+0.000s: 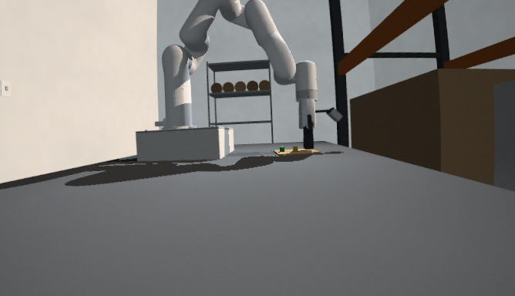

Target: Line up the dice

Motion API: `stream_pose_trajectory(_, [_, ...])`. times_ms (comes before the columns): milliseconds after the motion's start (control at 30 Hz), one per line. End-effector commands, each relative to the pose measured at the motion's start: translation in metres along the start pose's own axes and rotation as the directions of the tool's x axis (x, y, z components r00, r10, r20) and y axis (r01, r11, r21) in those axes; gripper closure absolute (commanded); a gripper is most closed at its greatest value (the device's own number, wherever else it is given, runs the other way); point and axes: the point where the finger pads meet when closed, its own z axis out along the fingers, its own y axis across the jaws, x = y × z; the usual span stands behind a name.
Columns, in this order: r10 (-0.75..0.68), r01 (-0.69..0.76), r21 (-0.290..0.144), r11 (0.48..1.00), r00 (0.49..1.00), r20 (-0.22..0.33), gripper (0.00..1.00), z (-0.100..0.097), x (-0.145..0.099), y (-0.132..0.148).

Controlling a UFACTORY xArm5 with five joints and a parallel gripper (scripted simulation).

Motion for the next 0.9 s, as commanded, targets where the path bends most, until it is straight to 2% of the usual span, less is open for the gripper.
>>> stream_pose_trajectory(0, [0.000,0.000,0.000,1.000,1.000,-0.004,0.89,-0.0006,0.0015,0.0001])
stream_pose_trajectory(867, [0.001,-0.001,0.000,1.000,1.000,-0.004,0.89,0.0024,0.0014,0.0003])
